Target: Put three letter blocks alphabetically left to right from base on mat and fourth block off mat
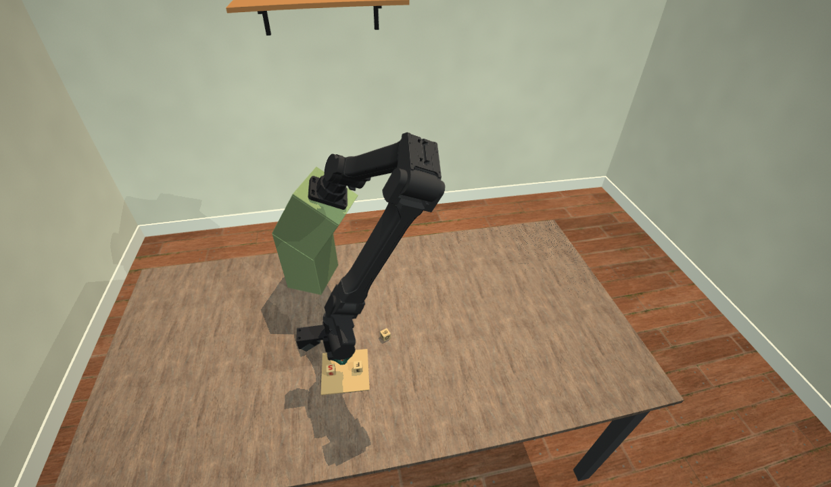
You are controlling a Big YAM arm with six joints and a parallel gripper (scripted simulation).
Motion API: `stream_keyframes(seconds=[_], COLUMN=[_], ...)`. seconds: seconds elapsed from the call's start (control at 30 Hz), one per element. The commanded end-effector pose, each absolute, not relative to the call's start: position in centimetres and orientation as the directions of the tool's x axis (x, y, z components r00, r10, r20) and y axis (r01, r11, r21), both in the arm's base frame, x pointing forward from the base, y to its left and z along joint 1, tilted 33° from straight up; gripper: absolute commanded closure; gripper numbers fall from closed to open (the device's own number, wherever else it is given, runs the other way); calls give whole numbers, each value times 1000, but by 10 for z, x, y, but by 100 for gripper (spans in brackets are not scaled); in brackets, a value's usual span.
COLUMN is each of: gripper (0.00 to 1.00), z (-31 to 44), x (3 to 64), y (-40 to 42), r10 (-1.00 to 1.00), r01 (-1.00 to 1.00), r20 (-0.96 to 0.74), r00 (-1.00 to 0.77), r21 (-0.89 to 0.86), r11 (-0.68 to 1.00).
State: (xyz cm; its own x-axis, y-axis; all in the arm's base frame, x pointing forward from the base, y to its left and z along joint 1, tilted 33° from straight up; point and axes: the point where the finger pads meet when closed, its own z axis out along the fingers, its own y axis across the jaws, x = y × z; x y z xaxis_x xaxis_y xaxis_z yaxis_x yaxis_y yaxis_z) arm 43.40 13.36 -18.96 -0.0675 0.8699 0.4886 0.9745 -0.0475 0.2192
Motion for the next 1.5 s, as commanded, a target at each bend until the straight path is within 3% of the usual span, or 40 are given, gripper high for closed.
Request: stream_keyframes(seconds=[0.0,0.33,1.47], gripper=[80,80,80], z=[-202,-210,-223], x=[441,464,450], y=[145,147,160], r10=[869,867,867], r01=[973,962,971], r20=[492,497,495], r00=[-56,-45,-55], r21=[222,256,229], r11=[-64,-97,-70])
